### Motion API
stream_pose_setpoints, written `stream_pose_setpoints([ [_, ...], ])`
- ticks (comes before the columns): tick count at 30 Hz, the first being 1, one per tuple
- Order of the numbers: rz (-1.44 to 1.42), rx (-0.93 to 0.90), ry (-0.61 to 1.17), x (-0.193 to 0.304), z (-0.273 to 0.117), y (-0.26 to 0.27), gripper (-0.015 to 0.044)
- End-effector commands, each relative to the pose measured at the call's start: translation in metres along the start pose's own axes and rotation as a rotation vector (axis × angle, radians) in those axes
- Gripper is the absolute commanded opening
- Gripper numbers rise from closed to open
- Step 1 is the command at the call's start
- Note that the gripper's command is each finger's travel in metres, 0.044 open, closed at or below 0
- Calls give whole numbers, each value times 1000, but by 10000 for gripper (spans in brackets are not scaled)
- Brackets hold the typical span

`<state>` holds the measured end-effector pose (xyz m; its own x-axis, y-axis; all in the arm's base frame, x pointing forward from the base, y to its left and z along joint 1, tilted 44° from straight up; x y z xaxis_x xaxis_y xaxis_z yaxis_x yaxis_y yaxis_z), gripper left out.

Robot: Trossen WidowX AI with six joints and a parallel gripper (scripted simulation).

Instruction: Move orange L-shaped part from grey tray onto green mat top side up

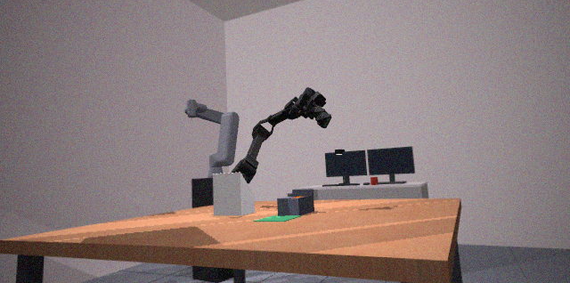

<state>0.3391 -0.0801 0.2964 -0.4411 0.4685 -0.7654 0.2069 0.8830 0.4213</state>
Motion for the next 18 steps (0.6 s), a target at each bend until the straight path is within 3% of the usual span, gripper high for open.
stream_pose_setpoints([
  [1,-67,-50,364,47,24,-2,180],
  [12,-3,-315,1200,149,24,3,180],
  [18,18,-341,1258,155,22,5,180],
])
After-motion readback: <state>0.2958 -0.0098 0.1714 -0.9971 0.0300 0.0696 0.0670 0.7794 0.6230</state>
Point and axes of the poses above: the point midway between the two fingers, 35 mm back from their tips, its own z axis out along the fingers, its own y axis across the jaws, x = y × z, the point moved 9 cm from there along -z, back along the fingers, and after that the axes turned 13 degrees about z, right-handed, at the moved point
